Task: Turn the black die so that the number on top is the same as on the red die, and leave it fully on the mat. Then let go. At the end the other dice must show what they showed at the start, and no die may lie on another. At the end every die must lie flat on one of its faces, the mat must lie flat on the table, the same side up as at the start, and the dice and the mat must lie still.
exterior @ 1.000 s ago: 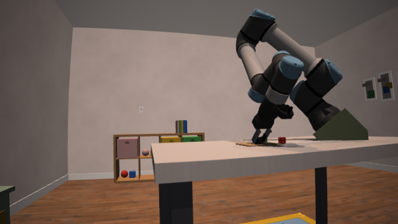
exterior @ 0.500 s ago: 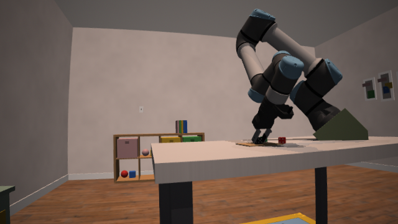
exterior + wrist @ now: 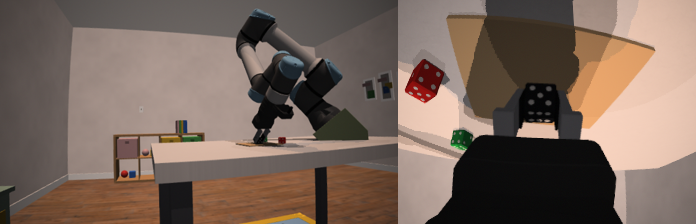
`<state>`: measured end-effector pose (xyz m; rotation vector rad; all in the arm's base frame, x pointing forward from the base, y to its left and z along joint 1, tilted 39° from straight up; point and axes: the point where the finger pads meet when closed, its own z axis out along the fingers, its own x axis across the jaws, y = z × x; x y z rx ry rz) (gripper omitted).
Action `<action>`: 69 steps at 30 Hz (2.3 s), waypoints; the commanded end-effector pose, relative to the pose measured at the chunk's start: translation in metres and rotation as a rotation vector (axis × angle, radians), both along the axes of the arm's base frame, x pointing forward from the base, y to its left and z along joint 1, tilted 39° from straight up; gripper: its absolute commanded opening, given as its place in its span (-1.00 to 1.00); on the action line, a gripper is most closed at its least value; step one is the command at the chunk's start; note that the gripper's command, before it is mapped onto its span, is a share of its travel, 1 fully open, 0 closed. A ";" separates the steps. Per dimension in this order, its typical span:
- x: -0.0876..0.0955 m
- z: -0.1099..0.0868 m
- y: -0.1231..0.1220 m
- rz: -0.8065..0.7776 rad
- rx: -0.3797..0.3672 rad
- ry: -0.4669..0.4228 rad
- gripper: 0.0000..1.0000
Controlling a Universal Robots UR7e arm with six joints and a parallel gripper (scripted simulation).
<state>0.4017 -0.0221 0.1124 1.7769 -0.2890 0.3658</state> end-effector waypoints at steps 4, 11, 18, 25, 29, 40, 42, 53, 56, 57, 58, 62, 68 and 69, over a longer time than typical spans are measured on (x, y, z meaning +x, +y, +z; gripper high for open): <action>0.000 0.000 0.000 0.001 0.000 -0.001 -0.02; 0.000 0.000 0.000 0.001 0.000 -0.001 -0.02; 0.000 0.000 0.000 0.001 0.000 -0.001 -0.02; 0.000 0.002 0.001 0.001 0.000 -0.001 -0.02; -0.001 0.003 0.002 0.001 0.000 -0.001 -0.02; -0.010 0.024 0.016 0.001 0.000 -0.001 -0.02; -0.012 0.029 0.020 0.001 0.000 -0.001 -0.02; -0.021 0.050 0.033 0.001 0.000 -0.001 -0.02; -0.023 0.053 0.036 0.001 0.000 -0.001 -0.02; -0.023 0.054 0.036 0.001 0.000 -0.001 -0.02; -0.023 0.054 0.036 0.001 0.000 -0.001 -0.02; -0.023 0.055 0.037 0.001 0.000 -0.001 -0.02; -0.023 0.055 0.037 0.001 0.000 -0.001 -0.02; -0.023 0.055 0.037 0.001 0.000 -0.001 -0.02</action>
